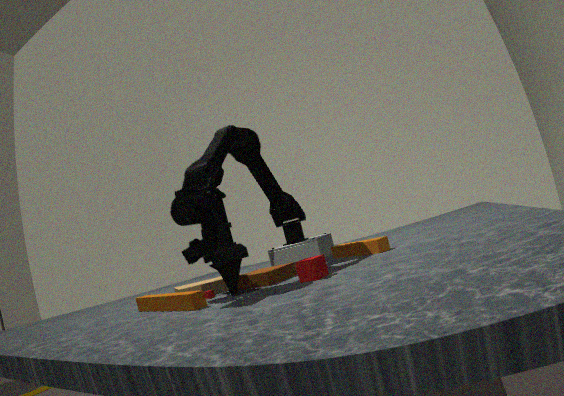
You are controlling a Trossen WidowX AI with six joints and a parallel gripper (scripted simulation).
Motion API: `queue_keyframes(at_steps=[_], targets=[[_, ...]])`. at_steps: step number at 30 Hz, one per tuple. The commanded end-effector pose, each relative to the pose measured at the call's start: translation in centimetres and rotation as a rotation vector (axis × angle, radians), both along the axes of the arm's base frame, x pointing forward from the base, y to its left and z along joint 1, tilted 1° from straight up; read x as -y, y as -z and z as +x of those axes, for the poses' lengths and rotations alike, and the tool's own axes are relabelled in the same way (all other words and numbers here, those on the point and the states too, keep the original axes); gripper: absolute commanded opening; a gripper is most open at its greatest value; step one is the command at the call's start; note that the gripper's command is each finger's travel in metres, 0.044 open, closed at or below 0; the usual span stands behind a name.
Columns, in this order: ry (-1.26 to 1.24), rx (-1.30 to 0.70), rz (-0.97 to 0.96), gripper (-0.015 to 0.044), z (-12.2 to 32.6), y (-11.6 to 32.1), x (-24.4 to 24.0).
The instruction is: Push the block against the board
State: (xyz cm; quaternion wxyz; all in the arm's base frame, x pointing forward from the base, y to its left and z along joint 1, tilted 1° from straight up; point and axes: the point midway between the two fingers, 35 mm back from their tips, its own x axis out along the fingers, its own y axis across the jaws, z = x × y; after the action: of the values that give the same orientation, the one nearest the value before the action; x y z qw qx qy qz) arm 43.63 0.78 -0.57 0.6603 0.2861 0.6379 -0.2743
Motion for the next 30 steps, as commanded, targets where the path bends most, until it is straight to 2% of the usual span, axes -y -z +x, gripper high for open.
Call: queue_keyframes(at_steps=[1,30], targets=[[0.007,0.018,0.005,0.0,0.3,-0.3,0.0],[0.007,0.019,0.003,0.0,1.8,-0.4,2.2]])
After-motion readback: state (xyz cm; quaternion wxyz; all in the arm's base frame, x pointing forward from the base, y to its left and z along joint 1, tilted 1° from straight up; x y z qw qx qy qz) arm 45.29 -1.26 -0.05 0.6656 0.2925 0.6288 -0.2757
